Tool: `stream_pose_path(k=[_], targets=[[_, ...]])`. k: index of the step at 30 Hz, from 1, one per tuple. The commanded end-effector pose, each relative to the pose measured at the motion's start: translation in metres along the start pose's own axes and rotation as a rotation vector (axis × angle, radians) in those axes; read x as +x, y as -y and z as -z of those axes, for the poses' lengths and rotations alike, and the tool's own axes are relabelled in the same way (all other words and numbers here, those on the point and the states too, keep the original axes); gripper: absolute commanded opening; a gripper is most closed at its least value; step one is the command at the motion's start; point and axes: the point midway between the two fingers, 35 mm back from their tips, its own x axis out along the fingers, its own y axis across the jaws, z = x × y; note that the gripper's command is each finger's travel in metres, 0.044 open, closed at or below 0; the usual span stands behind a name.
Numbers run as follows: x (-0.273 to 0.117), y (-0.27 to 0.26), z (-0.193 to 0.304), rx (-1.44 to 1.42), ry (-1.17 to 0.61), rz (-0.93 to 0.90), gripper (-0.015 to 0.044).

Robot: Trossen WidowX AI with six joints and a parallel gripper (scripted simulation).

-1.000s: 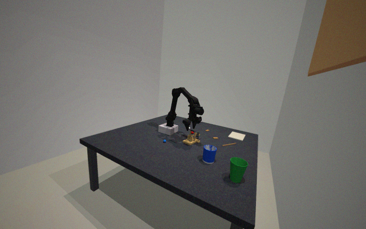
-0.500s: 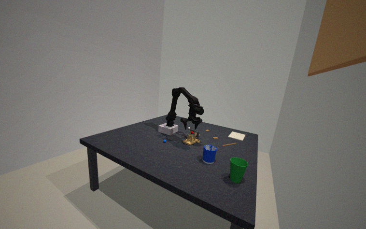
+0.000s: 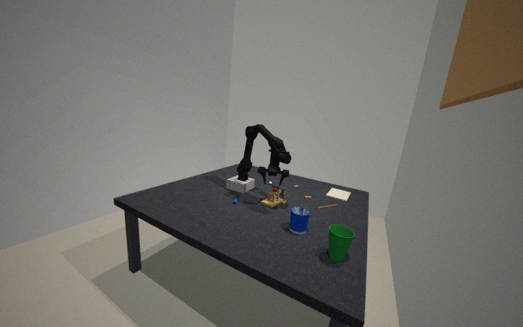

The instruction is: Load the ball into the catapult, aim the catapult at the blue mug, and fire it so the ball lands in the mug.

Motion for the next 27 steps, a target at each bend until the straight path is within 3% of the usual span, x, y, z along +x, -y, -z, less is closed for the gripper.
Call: stream_pose_path(k=[1,17,22,27], targets=[[-0.001,0.0,0.0,0.118,0.0,0.001,0.044],[-0.002,0.001,0.001,0.549,0.0,0.002,0.044],[0.043,0.001,0.001,0.549,0.0,0.002,0.044],[0.045,0.001,0.001,0.548,0.0,0.002,0.044]])
